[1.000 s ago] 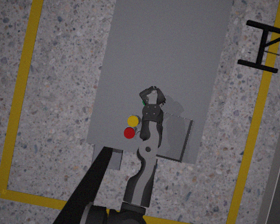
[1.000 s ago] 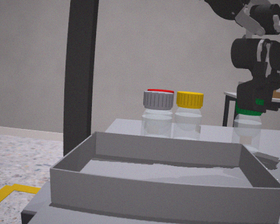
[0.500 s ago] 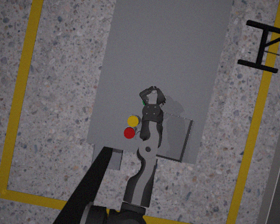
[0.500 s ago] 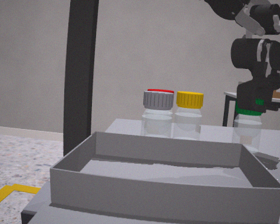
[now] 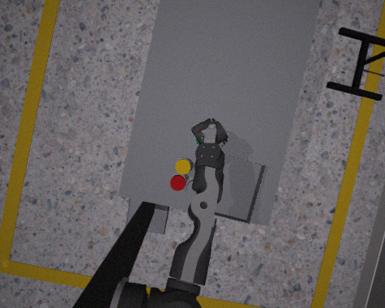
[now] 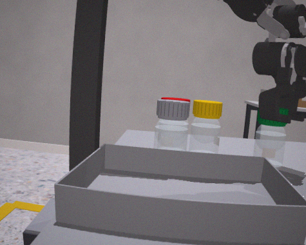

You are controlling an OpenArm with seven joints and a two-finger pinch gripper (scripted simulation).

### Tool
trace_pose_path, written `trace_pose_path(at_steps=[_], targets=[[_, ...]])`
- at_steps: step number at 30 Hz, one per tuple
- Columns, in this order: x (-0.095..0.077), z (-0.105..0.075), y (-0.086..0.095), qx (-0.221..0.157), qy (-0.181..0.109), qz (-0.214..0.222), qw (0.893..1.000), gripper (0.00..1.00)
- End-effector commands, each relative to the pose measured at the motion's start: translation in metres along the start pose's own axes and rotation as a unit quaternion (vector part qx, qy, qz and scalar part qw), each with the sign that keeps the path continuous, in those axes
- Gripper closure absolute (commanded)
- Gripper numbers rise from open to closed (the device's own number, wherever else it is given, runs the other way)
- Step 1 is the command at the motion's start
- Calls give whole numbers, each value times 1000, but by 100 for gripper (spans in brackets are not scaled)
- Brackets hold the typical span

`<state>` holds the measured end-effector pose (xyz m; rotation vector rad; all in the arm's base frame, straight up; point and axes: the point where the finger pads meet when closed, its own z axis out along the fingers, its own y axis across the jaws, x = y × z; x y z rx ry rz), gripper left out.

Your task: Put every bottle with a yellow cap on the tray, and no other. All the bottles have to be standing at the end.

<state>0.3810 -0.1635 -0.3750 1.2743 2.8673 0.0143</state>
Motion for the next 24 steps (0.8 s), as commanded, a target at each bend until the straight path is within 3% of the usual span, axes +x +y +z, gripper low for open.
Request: trace_pose_path(at_steps=[1, 24], targets=[[-1, 0, 1, 3, 3, 0, 1000, 100], [-1, -1, 1, -1, -1, 0, 1000, 100]])
